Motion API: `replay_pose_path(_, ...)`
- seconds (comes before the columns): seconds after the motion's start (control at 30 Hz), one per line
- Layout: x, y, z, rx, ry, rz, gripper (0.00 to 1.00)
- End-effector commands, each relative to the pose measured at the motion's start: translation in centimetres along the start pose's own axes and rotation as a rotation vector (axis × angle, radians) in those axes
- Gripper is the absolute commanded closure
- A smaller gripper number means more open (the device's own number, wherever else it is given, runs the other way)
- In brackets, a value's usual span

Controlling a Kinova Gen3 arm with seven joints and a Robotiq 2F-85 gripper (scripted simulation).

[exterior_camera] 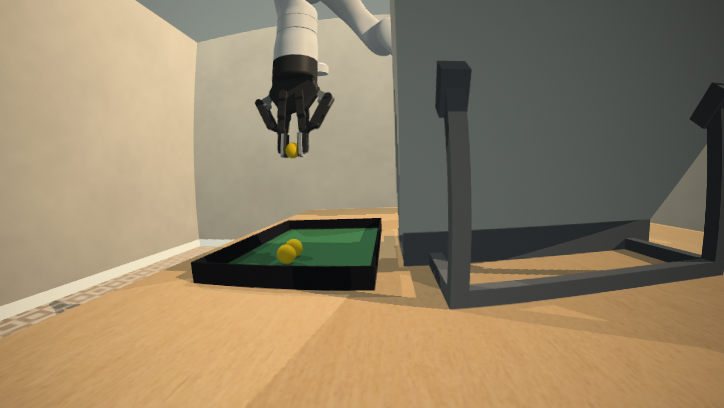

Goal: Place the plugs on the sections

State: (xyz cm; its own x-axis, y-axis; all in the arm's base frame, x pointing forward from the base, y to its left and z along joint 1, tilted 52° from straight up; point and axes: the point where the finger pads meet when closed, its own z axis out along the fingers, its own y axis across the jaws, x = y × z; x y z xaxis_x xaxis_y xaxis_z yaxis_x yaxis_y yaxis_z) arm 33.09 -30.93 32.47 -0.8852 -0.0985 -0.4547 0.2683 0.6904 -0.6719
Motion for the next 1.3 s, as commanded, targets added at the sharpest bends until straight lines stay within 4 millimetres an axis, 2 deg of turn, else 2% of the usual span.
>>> replay_pose_path(0.0, 0.7, 0.2, -3.2, -0.014, 0.001, -0.001, 1.00)
replay_pose_path(0.4, 0.7, 0.2, -3.2, -0.014, 0.001, -0.001, 1.00)
replay_pose_path(0.43, -1.7, 5.0, -7.5, -0.015, 0.000, 0.000, 1.00)
replay_pose_path(0.57, -2.2, 6.1, -8.6, -0.015, 0.000, 0.000, 1.00)
replay_pose_path(0.73, -4.4, 10.5, -12.6, -0.015, 0.000, 0.000, 1.00)
replay_pose_path(0.97, -4.5, 10.5, -12.7, -0.015, 0.000, 0.000, 1.00)
replay_pose_path(1.0, -6.7, 15.4, -17.1, -0.043, -0.025, -0.007, 1.00)
replay_pose_path(1.1, -7.3, 16.2, -18.1, -0.043, -0.025, -0.007, 1.00)
replay_pose_path(1.23, -9.1, 19.9, -21.4, -0.043, -0.025, -0.007, 1.00)
replay_pose_path(1.27, -9.2, 20.1, -21.6, -0.043, -0.025, -0.007, 1.00)
